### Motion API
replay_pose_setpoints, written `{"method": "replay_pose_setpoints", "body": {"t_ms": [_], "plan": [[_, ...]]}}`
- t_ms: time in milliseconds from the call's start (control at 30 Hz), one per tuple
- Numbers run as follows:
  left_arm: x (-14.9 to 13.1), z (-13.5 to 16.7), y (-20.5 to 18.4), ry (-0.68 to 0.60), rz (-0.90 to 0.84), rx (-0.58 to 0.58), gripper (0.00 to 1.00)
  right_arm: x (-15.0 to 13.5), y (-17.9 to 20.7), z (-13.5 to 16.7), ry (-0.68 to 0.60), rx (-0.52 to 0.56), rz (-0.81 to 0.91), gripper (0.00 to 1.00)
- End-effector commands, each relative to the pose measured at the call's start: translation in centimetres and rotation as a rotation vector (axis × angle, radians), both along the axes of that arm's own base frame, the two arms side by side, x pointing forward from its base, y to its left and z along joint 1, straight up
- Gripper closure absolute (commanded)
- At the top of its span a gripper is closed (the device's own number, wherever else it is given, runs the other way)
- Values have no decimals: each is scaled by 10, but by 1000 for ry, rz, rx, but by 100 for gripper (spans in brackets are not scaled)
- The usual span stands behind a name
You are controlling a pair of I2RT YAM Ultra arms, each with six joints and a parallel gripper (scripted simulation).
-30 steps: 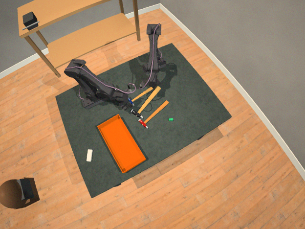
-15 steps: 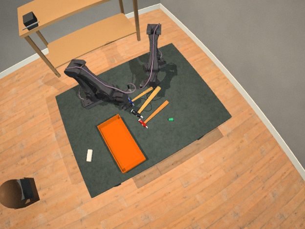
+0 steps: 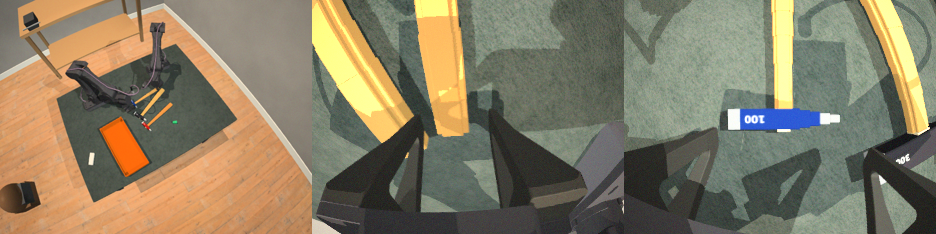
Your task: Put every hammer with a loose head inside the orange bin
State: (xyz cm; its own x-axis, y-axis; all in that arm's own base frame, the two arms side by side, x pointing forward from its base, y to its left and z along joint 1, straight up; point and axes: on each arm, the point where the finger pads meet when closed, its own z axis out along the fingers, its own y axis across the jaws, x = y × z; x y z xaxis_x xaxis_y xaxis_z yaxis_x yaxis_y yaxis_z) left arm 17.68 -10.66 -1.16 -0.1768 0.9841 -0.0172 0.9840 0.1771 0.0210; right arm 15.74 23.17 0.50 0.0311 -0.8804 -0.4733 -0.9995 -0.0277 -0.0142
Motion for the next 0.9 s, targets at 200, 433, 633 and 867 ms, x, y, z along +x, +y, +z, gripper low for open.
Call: {"method": "replay_pose_setpoints", "body": {"t_ms": [200,433,633,867], "plan": [[6,44,-5,-24,-3,-23,0,3,5,9,-21,35,8,0],[8,53,-2,-3,-7,-7,0,3,5,9,-21,35,8,0],[8,50,-2,1,22,0,0,2,4,8,-23,30,18,11],[13,73,-14,-99,149,-63,0,7,-2,5,-23,-52,89,56]]}}
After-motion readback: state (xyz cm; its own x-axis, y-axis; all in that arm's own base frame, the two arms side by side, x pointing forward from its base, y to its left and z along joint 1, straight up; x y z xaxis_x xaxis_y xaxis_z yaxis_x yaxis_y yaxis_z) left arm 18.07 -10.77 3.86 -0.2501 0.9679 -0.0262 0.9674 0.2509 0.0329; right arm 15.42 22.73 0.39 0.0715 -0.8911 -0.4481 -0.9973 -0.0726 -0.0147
